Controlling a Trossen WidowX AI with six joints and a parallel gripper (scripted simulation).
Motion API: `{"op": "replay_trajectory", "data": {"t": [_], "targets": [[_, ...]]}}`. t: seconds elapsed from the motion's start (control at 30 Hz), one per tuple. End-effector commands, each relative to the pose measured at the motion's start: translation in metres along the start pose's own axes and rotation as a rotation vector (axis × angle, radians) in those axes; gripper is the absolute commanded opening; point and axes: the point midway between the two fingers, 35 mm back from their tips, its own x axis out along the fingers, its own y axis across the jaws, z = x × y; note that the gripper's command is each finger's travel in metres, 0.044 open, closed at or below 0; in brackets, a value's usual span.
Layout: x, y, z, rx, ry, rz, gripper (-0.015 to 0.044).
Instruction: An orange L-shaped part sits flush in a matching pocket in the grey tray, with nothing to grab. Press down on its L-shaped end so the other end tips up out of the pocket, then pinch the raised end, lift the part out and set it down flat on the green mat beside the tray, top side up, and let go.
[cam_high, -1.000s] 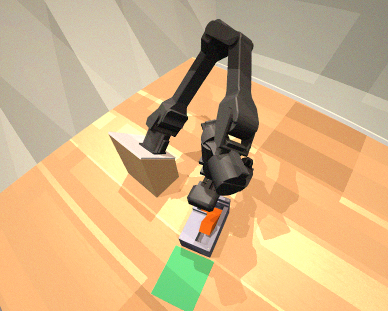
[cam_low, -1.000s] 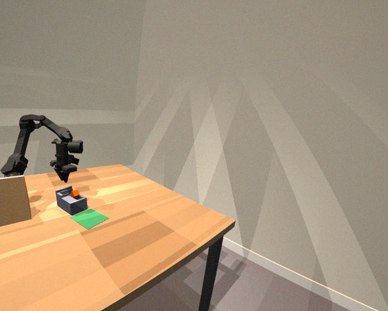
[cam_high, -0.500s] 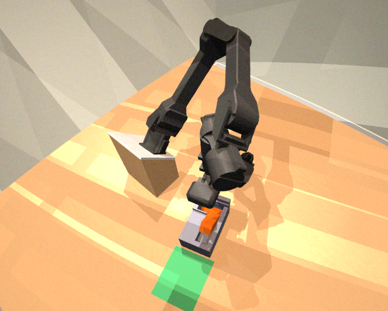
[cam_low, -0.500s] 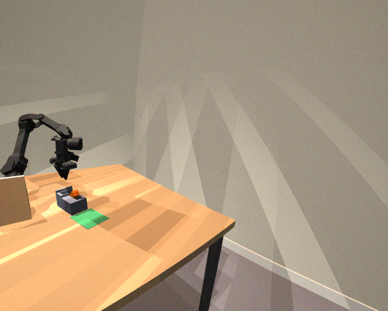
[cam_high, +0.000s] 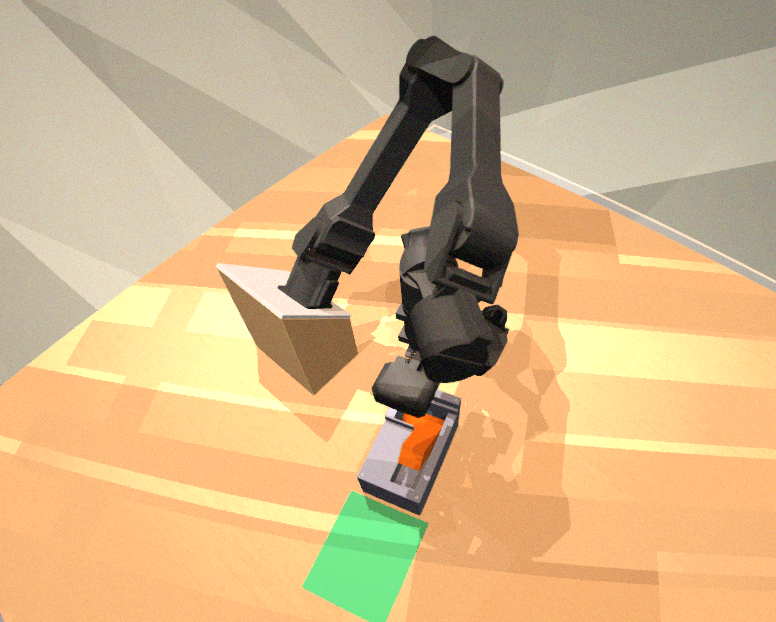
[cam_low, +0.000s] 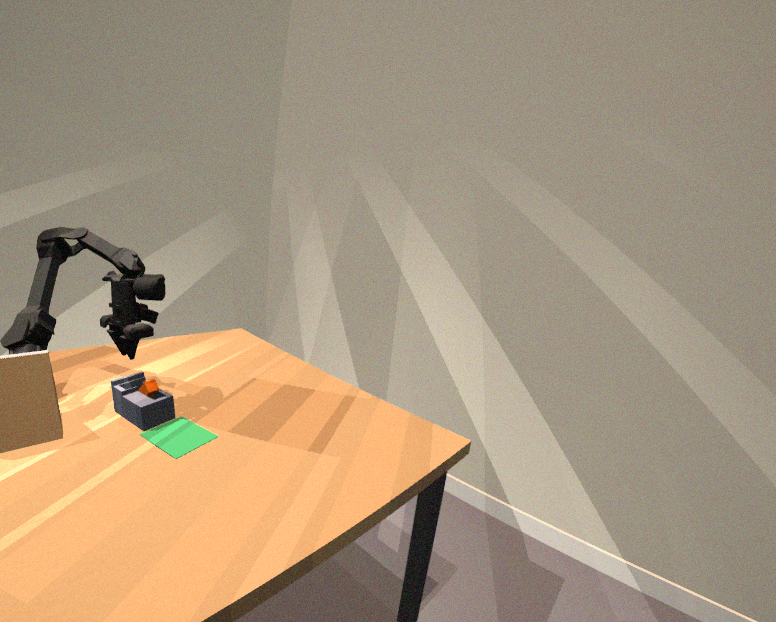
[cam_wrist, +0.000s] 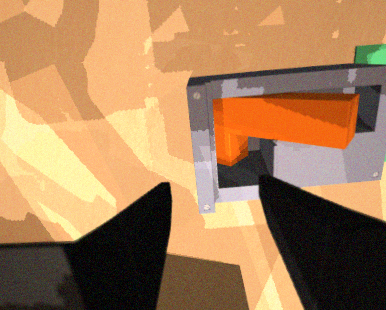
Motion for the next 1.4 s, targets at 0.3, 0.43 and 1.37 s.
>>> {"op": "replay_trajectory", "data": {"t": [0.3,0.43,1.37], "targets": [[-0.004,-0.047,0.01,0.969,-0.001,-0.005,0.028],[-0.004,-0.069,0.012,1.393,-0.002,-0.007,0.028],[0.034,-0.077,0.012,1.551,-0.002,-0.006,0.028]]}}
